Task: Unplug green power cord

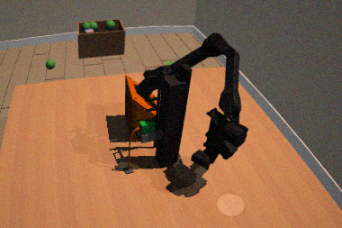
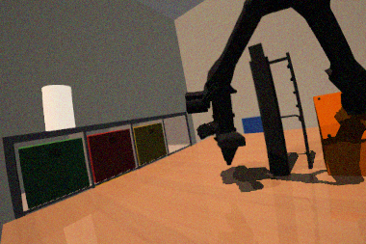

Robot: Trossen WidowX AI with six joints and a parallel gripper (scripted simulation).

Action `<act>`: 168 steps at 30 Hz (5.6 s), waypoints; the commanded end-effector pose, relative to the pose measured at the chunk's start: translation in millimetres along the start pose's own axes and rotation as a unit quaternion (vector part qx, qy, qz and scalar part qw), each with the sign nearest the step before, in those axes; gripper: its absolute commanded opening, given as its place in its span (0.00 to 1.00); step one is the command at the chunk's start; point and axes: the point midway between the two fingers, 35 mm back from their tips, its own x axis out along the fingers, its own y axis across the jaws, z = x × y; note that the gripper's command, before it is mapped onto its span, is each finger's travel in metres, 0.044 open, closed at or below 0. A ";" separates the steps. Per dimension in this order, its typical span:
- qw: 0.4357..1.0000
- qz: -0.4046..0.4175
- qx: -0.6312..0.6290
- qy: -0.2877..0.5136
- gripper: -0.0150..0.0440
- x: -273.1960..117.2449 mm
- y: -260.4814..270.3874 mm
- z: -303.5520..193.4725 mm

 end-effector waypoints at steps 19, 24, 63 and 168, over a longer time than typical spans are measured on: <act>0.530 -0.021 0.847 0.042 0.53 -155.0 -165.0 -215.3; 0.527 -0.020 0.849 0.042 0.53 -155.6 -165.0 -216.3; 0.526 -0.019 0.849 0.043 0.53 -155.8 -129.2 -198.4; 0.527 -0.020 0.849 0.042 0.53 -155.8 -164.8 -212.3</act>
